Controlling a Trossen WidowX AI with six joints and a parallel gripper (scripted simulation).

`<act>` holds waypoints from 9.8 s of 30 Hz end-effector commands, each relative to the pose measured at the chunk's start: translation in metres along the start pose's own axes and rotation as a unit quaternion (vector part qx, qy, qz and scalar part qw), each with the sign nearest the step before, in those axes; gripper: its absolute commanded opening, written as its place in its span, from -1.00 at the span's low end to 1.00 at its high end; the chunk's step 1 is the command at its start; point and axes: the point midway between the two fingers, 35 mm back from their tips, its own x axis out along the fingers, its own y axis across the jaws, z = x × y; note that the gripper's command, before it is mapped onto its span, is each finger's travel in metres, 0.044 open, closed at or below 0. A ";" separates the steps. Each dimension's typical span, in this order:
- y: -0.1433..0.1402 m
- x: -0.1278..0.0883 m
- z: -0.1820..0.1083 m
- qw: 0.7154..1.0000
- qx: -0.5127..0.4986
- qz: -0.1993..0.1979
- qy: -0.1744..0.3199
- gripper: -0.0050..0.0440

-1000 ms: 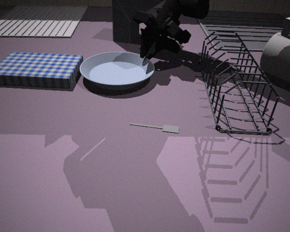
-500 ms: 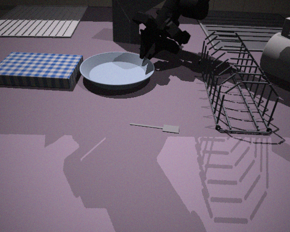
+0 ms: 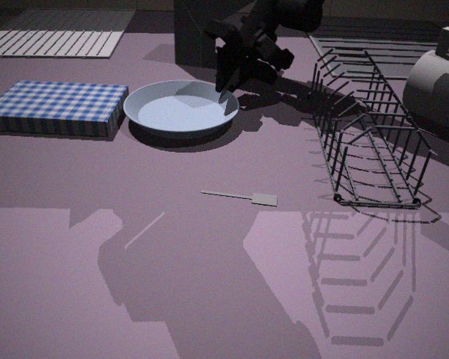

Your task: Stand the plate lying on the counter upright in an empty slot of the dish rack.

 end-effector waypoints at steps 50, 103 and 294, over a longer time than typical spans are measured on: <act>0.000 0.001 0.000 1.000 0.000 -0.001 0.000 -0.80; -0.007 -0.001 -0.001 1.000 -0.001 0.019 0.005 -0.80; -0.144 -0.078 -0.010 0.929 0.208 0.306 -0.014 -0.80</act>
